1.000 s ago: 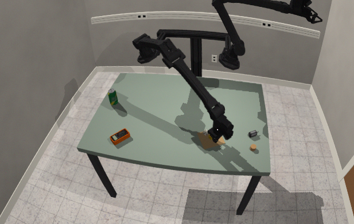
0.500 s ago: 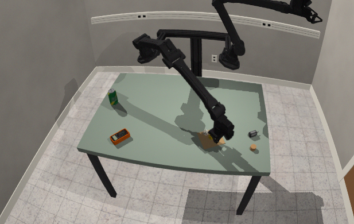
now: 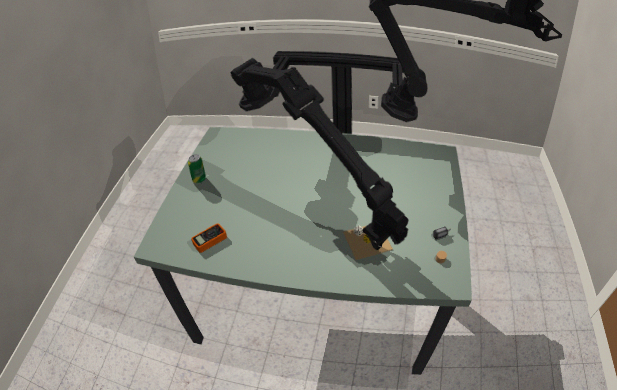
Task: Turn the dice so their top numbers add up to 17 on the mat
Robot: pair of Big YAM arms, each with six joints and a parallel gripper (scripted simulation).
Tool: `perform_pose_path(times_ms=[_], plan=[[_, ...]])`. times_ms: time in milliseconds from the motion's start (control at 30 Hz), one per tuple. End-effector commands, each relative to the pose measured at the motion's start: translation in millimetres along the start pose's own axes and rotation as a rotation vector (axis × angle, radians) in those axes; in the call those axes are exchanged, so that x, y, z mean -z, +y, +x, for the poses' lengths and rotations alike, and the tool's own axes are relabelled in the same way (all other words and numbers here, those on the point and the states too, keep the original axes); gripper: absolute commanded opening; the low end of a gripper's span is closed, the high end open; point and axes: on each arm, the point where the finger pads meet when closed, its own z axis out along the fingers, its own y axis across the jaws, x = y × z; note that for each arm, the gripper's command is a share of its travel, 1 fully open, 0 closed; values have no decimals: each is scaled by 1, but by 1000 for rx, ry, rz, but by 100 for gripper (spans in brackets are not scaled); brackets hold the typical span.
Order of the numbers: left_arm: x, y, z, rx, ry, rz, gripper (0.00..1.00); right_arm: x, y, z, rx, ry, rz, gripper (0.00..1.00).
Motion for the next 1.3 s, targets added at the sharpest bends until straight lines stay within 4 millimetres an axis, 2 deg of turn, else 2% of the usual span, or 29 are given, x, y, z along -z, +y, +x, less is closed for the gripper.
perform_pose_path(times_ms=[0, 433, 1267], plan=[[11, 4, -25, 6, -59, -10, 100, 5, -6, -20, -5, -44, 1, 20], [11, 4, -25, 6, -59, -10, 100, -3, -9, -18, -11, -40, 0, 20], [11, 4, -25, 6, -59, -10, 100, -3, -10, -18, -11, -40, 0, 20]])
